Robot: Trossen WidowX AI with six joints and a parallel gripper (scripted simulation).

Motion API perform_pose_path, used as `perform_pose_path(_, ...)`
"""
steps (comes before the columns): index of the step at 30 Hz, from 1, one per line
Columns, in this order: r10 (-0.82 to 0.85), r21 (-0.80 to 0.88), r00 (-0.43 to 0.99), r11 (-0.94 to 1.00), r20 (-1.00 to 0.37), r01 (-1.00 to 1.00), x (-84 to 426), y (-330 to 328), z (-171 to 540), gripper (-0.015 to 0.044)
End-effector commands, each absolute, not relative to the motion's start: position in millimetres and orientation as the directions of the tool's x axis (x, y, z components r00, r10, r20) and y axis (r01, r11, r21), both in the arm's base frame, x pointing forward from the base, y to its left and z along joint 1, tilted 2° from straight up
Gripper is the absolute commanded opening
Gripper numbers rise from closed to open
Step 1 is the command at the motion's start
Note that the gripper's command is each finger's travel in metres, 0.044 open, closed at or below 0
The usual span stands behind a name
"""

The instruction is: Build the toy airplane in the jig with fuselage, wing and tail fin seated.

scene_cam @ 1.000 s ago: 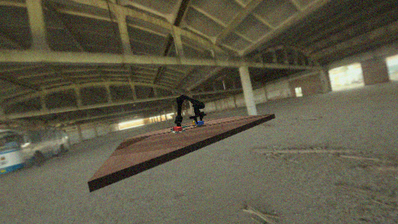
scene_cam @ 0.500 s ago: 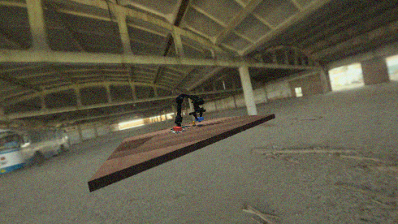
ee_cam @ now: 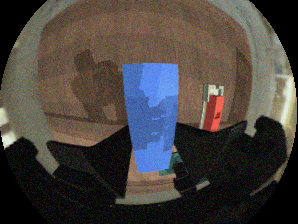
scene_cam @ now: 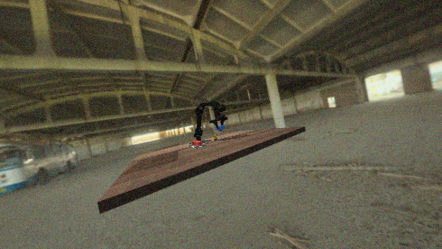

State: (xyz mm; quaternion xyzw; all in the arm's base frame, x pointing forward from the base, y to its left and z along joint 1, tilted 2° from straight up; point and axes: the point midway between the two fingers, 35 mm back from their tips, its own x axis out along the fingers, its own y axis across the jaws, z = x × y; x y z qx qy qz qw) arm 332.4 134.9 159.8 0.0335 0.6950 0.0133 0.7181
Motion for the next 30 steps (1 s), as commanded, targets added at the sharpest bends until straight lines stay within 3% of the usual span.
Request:
perform_pose_path(1,0.059,0.06,0.031,0.998,-0.998,0.018,330,133,174,0.0)
perform_pose_path(10,0.055,0.055,0.024,0.998,-0.998,0.026,326,129,191,0.0)
perform_pose_path(30,0.05,0.057,0.028,0.919,-0.998,0.389,335,66,177,0.0)
